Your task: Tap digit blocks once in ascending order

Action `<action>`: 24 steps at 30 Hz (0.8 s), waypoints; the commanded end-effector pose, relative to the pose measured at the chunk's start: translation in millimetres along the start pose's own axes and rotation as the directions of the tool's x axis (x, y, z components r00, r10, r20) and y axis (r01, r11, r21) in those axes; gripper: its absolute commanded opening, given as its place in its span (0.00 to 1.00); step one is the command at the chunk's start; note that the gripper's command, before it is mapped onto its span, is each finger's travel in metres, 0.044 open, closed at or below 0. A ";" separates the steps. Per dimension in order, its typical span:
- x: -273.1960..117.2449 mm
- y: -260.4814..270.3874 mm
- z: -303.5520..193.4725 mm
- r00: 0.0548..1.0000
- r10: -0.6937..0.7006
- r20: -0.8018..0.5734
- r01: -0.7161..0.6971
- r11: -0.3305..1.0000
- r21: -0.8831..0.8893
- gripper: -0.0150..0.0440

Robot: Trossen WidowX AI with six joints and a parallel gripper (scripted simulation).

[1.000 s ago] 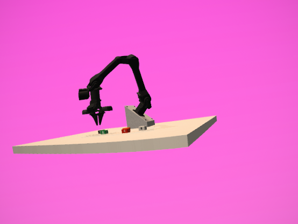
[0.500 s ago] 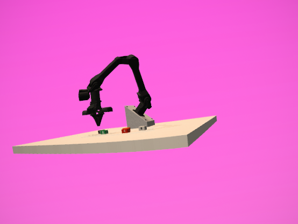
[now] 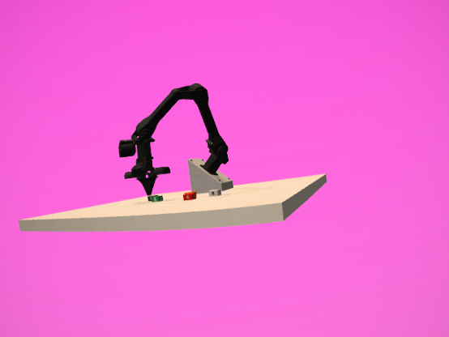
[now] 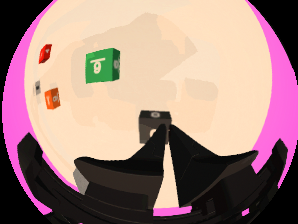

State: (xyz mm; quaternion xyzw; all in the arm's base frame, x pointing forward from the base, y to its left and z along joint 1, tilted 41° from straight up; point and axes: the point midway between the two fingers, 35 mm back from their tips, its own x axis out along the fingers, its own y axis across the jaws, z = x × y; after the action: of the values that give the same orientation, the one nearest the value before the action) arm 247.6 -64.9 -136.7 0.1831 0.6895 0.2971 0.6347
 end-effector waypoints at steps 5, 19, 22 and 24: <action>6.8 1.6 -1.2 1.000 0.008 -0.001 -0.008 1.000 0.007 0.29; -94.4 -0.9 -0.6 1.000 0.002 -0.002 -0.002 1.000 0.007 0.29; -104.7 -0.1 -1.3 1.000 0.005 -0.002 -0.005 1.000 0.009 0.29; -104.7 -0.1 -1.3 1.000 0.005 -0.002 -0.005 1.000 0.009 0.29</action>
State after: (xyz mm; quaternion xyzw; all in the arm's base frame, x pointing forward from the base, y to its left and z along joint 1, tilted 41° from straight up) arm 262.2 -127.9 -64.4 0.1878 0.6863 0.2894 0.6403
